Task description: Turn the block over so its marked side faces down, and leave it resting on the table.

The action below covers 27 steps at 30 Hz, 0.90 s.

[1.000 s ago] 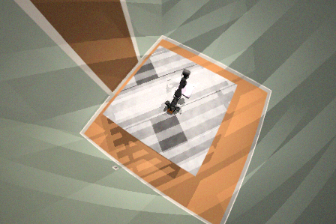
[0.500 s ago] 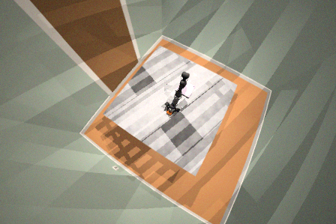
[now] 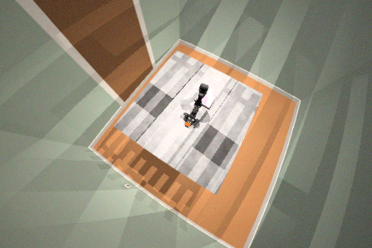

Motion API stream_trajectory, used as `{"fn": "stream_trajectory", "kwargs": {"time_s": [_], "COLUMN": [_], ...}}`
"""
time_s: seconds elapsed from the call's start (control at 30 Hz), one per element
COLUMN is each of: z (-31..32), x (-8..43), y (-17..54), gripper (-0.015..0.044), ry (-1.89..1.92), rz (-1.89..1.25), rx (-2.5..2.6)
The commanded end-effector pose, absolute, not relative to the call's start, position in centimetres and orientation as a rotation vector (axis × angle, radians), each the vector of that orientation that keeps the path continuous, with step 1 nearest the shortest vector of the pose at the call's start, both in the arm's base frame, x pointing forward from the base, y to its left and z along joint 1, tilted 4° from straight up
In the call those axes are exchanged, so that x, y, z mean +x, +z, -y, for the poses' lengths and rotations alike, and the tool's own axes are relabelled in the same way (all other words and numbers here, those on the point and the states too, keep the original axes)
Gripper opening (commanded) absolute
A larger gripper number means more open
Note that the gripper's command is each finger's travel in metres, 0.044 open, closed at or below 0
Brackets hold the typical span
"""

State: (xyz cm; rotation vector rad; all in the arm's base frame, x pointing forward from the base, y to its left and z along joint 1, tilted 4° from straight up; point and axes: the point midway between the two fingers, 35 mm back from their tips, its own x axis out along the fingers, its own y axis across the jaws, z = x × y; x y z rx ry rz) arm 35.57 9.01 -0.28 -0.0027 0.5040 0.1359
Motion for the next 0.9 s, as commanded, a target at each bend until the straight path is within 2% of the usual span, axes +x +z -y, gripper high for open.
{"fn": "stream_trajectory", "kwargs": {"time_s": [0.0,0.73,0.87], "z": [-8.58,-8.47,-8.47], "x": [34.39,33.98,33.98], "y": [-0.52,0.03,0.03], "gripper": [0.0,0.0,0.0105], "ry": [0.13,0.131,0.131], "rz": [-0.464,-0.391,-0.391], "rx": [-0.008,-0.003,-0.003]}}
